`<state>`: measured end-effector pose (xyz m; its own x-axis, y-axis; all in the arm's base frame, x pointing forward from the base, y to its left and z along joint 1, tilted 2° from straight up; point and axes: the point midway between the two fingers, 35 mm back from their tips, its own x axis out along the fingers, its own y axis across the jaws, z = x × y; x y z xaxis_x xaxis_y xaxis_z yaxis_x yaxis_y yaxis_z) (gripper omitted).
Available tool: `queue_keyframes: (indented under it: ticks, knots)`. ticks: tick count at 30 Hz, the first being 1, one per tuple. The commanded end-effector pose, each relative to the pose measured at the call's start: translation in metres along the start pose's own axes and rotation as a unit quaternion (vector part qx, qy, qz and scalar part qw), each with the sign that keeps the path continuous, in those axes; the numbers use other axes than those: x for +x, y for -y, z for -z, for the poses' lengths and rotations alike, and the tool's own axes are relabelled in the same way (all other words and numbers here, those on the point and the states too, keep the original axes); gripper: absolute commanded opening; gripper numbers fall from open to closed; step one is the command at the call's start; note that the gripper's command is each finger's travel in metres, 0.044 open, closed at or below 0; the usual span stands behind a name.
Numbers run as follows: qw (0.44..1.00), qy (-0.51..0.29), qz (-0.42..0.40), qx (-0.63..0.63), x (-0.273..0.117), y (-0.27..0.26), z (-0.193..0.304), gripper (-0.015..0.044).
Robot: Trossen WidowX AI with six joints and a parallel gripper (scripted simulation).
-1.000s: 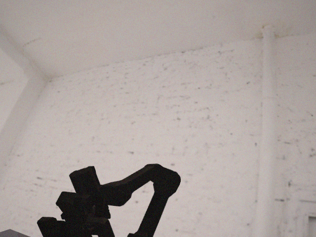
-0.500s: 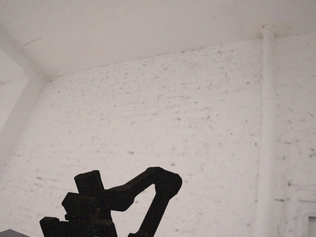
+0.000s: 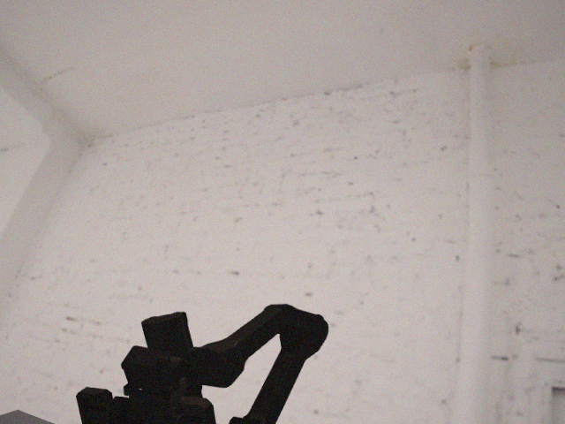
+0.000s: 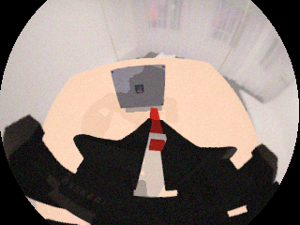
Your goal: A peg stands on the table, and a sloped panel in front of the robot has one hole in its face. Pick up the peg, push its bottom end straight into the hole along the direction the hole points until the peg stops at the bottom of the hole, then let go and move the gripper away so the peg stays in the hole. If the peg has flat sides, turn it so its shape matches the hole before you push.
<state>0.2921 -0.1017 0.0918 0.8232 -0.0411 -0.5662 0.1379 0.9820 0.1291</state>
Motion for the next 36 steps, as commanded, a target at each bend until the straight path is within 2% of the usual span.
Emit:
queue_keyframes:
  ticks: [1,22,36]
  knots:
    - [1.0,0.009,-0.005,-0.01,-0.001,-0.002,0.001,0.0]
    - [0.997,0.059,-0.019,-0.051,-0.009,-0.012,0.004,0.0]
    - [0.996,0.069,-0.021,-0.061,-0.001,-0.014,0.001,0.0]
